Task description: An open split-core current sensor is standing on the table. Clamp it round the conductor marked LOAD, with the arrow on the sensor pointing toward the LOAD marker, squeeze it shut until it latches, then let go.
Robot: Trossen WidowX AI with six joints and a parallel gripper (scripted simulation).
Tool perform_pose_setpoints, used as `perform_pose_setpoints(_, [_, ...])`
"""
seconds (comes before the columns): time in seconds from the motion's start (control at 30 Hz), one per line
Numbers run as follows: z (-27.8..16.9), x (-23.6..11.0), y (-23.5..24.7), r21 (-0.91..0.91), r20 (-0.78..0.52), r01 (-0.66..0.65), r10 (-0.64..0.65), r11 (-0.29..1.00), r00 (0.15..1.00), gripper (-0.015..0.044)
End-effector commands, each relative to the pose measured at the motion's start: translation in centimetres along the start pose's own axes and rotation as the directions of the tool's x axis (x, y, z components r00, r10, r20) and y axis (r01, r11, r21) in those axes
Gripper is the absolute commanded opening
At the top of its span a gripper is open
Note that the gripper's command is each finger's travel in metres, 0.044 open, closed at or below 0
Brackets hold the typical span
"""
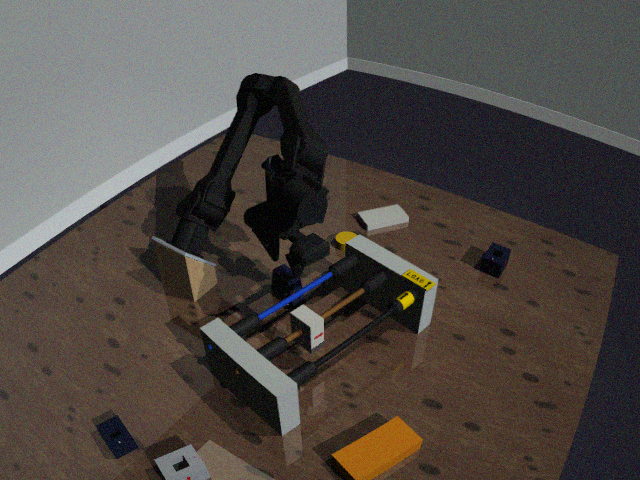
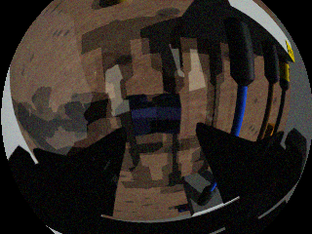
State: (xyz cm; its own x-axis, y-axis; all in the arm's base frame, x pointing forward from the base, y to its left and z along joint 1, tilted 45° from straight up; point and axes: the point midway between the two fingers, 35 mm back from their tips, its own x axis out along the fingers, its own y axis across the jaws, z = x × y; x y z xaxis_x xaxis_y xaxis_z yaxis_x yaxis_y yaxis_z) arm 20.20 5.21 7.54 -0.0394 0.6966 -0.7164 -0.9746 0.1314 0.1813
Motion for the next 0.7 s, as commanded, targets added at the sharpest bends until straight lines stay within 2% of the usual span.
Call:
perform_pose_setpoints(0.0, [0.0, 0.9, 0.2, 0.005, 0.006, -0.005, 0.005, 1.000, 1.000, 0.0320])
perform_pose_setpoints(0.37, [0.1, 2.2, 0.4, 0.005, 0.009, -0.007, 0.007, 1.000, 1.000, 0.0320])
perform_pose_setpoints(0.67, [0.1, 1.8, 0.2, -0.001, 0.004, -0.003, 0.003, 1.000, 1.000, 0.0260])
